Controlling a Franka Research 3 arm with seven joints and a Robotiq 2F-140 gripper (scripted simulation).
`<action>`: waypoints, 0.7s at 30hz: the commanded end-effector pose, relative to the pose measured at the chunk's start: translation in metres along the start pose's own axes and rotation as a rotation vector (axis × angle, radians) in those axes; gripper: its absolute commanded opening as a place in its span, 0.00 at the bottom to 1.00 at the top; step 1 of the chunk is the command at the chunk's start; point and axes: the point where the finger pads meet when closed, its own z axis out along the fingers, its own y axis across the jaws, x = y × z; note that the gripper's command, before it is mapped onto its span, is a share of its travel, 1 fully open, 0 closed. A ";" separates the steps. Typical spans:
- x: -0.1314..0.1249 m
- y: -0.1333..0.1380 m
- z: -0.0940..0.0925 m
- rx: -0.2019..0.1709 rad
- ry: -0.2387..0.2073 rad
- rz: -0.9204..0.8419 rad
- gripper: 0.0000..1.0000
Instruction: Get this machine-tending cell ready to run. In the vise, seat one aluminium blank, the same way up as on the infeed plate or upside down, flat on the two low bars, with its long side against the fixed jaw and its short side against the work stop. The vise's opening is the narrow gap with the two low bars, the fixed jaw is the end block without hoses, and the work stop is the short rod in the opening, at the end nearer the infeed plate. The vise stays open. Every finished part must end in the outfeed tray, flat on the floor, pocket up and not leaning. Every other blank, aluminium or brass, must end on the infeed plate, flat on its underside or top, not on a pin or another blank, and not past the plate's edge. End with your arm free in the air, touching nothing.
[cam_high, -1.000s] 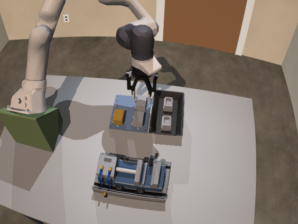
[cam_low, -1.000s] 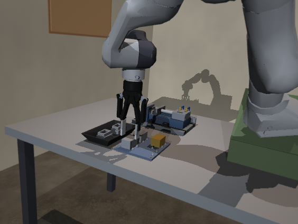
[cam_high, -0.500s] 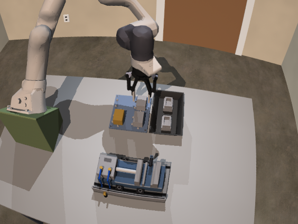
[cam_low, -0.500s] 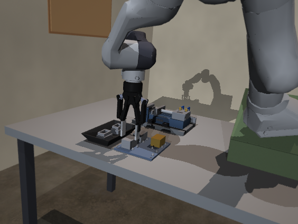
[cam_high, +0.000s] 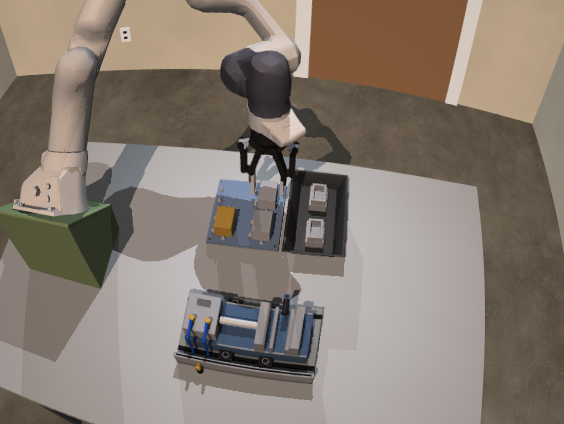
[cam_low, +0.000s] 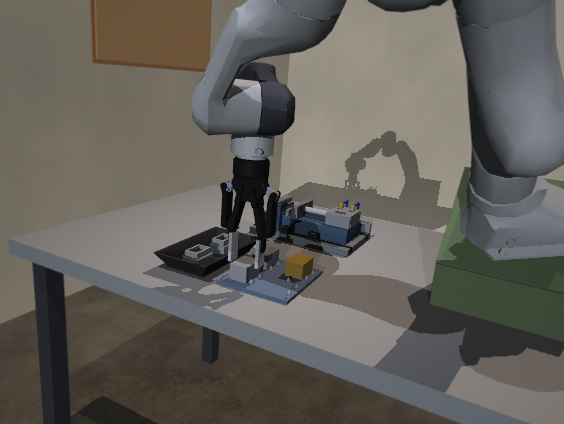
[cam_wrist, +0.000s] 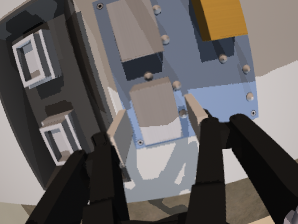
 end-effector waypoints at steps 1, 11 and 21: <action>-0.001 -0.002 0.002 0.004 0.001 -0.010 0.40; -0.001 -0.002 0.006 0.004 0.001 -0.010 0.40; -0.001 -0.002 0.007 0.004 0.001 -0.010 0.40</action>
